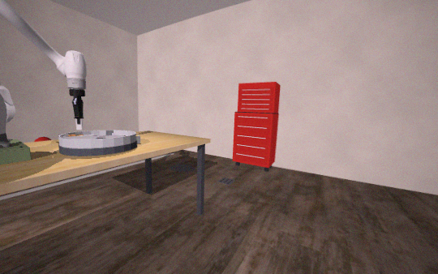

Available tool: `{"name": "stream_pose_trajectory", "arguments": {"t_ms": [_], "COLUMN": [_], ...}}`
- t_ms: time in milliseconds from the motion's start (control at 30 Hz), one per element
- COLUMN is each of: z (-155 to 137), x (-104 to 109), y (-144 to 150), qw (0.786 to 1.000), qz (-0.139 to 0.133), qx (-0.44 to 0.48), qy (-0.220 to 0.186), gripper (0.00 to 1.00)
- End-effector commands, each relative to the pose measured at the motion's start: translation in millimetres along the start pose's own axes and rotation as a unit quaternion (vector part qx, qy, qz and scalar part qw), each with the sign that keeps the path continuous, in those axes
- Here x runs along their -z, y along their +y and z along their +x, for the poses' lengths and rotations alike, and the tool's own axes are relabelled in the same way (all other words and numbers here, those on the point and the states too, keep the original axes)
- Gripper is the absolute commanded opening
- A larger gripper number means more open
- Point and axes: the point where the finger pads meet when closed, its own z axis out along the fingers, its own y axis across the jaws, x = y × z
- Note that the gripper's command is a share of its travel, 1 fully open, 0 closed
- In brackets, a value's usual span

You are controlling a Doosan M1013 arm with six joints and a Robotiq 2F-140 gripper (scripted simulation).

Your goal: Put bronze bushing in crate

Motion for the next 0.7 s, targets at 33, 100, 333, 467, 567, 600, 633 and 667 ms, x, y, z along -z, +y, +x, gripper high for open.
{"name": "stream_pose_trajectory", "arguments": {"t_ms": [33, 100, 333, 467, 567, 600, 633, 667], "z": [-2, -2, -2, -2, -2, -2, -2, -2], "x": [-2, -2, -13, -27, -28, -28, -28, -28], "y": [2, 2, 2, 2, 2, 2, 2, 2], "qw": [1.0, 1.0, 1.0, 1.0, 1.0, 1.0, 1.0, 1.0], "qz": [0.001, 0.001, 0.001, 0.001, 0.001, 0.001, 0.001, 0.001], "qx": [-0.001, -0.001, -0.001, -0.001, -0.001, -0.001, -0.001, -0.001], "qy": [-0.001, -0.001, -0.001, -0.001, -0.001, -0.001, -0.001, -0.001], "gripper": [0.1, 0.1, 0.1, 0.1, 0.1, 0.1, 0.1, 0.1]}}
